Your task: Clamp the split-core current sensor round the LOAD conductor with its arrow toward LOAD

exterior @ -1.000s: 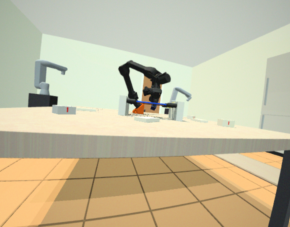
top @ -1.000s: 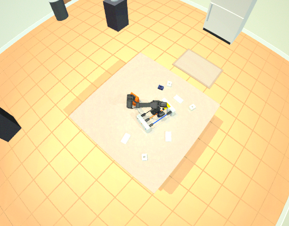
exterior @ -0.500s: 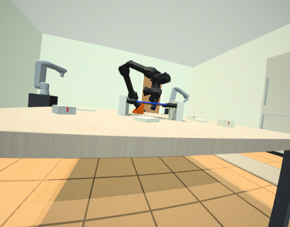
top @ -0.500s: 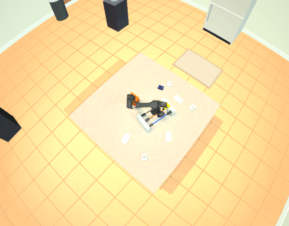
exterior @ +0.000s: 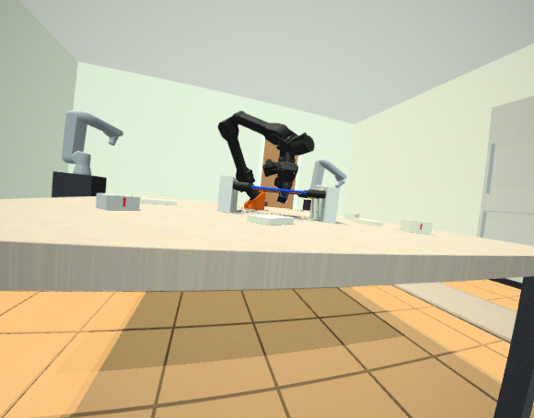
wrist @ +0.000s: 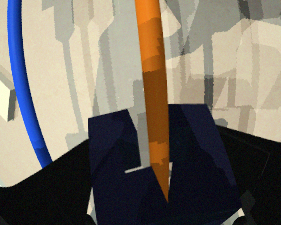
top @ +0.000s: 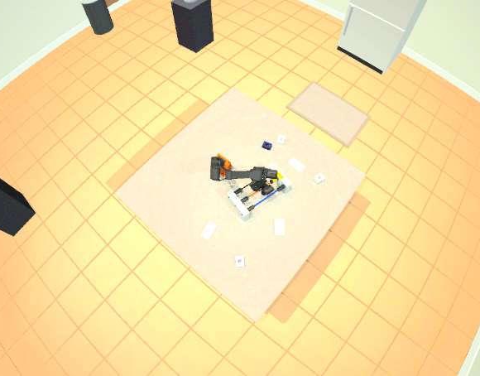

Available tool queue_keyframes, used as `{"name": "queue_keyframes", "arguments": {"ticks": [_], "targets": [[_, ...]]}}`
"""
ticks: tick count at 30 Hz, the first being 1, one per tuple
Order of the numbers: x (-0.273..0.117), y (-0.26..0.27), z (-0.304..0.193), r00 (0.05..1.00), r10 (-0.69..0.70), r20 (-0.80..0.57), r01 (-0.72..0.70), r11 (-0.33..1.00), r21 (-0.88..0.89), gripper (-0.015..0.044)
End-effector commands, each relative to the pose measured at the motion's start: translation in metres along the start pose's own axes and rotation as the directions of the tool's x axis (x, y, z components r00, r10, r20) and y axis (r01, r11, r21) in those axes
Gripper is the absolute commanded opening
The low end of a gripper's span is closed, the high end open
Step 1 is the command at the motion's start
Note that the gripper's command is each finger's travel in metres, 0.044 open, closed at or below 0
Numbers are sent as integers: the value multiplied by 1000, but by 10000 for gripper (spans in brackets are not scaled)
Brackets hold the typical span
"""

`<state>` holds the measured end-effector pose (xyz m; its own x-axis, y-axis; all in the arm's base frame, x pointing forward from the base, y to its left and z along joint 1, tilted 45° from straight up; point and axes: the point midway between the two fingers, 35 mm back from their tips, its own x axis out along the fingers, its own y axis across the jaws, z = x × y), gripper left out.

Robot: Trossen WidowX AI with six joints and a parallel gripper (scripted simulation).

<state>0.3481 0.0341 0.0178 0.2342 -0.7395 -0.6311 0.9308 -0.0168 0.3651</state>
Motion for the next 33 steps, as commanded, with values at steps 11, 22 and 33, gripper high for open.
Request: {"name": "queue_keyframes", "arguments": {"ticks": [11,22,33], "targets": [[0,0,0,1000,0,0,0,1000,0,79],[0,0,0,1000,0,0,0,1000,0,368],[-24,0,-5,982,-189,-22,189,982,-2,440]]}}
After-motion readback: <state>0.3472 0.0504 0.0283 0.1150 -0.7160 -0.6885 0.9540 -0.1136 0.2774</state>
